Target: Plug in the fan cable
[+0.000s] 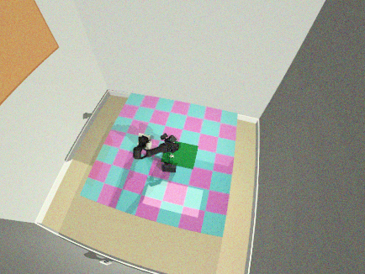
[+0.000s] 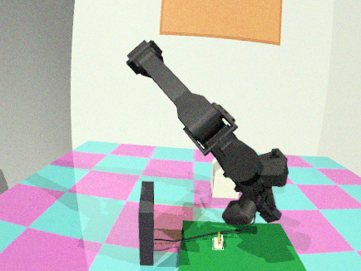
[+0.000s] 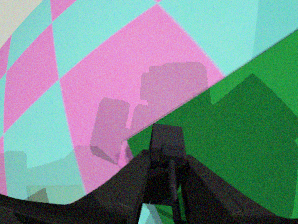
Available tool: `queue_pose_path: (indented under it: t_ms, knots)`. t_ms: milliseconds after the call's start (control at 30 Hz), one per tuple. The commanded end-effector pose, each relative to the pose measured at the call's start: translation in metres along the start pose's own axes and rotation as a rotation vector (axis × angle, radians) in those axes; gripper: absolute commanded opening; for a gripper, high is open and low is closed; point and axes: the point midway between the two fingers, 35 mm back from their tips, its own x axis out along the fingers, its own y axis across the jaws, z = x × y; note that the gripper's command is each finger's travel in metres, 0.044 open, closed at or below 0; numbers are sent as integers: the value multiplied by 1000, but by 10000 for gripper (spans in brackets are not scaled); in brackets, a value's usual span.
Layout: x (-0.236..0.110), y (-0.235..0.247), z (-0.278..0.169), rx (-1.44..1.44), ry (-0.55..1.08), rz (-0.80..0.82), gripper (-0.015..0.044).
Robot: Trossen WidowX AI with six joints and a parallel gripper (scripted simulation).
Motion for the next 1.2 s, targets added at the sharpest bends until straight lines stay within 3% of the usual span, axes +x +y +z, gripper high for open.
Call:
queue_pose_path:
  t_ms: [0,1167]
  knots:
    - [2,2,-3,-12,-64,18,0]
    - [-13,-7,-6,-153,-547,-83,0]
